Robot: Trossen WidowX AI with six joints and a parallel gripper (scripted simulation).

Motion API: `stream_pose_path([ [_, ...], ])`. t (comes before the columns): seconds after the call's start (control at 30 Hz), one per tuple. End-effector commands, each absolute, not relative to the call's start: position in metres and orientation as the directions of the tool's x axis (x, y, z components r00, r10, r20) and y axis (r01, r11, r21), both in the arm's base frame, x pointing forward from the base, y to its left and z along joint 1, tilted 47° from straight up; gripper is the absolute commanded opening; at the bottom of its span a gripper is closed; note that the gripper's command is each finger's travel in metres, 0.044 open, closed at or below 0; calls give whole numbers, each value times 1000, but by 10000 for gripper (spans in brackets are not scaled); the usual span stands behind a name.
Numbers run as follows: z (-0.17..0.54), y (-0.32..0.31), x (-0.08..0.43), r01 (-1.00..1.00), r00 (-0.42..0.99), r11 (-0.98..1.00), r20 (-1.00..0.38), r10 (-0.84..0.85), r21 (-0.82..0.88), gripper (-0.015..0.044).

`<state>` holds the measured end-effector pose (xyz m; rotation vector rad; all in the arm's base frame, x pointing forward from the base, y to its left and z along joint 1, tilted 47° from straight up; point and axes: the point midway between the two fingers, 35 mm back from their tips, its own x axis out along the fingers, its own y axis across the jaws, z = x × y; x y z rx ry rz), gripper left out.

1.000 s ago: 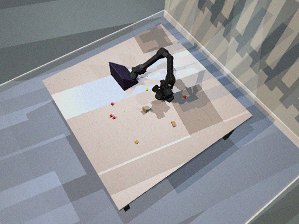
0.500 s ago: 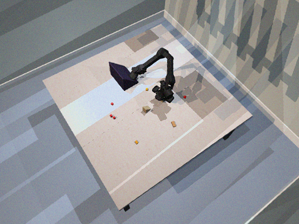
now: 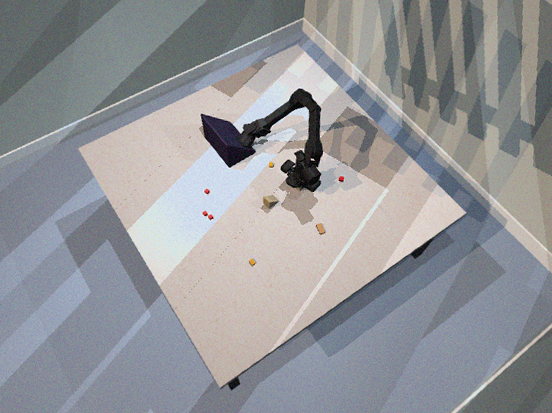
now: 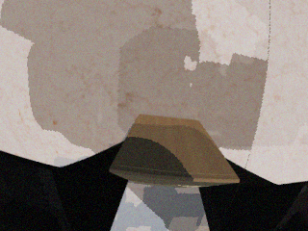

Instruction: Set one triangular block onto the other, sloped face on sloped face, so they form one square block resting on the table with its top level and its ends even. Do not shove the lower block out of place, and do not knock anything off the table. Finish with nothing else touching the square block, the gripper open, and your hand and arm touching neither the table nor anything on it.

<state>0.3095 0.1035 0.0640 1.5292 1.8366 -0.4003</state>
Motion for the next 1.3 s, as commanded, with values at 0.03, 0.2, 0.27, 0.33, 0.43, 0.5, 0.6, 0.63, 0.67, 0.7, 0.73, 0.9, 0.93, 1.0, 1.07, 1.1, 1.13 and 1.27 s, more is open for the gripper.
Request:
stream_pose_path([
  [0.03, 64, 104, 310, 947, -55, 254, -682, 730, 196, 53],
  [0.2, 64, 104, 310, 947, -55, 254, -682, 730, 196, 184],
  [0.27, 64, 104, 310, 947, -55, 254, -682, 730, 196, 236],
  [0.33, 64, 104, 310, 947, -55, 254, -682, 730, 196, 289],
  [0.43, 64, 104, 310, 947, -55, 254, -682, 730, 196, 367],
  [0.5, 64, 104, 310, 947, -55, 254, -682, 730, 196, 420],
  [0.6, 64, 104, 310, 947, -55, 254, -682, 730, 196, 440],
  [0.63, 64, 104, 310, 947, -55, 254, -682, 730, 196, 440],
  [0.67, 64, 104, 310, 947, -55, 254, -682, 730, 196, 440],
  [0.7, 64, 104, 310, 947, -55, 254, -682, 730, 196, 440],
  [0.73, 64, 104, 310, 947, -55, 254, -682, 730, 196, 440],
  [0.9, 96, 67, 313, 948, -55, 254, -684, 727, 194, 440],
  [0.93, 102, 61, 313, 948, -55, 254, -684, 728, 194, 440],
  [1.0, 104, 59, 313, 948, -56, 254, -683, 728, 194, 440],
  [1.07, 104, 59, 313, 948, -56, 254, -683, 728, 194, 440],
  [1.1, 103, 60, 313, 948, -53, 251, -683, 728, 195, 440],
  [1.13, 99, 63, 314, 949, -46, 245, -683, 729, 197, 440],
  [1.27, 99, 62, 315, 949, -44, 243, -682, 730, 199, 440],
])
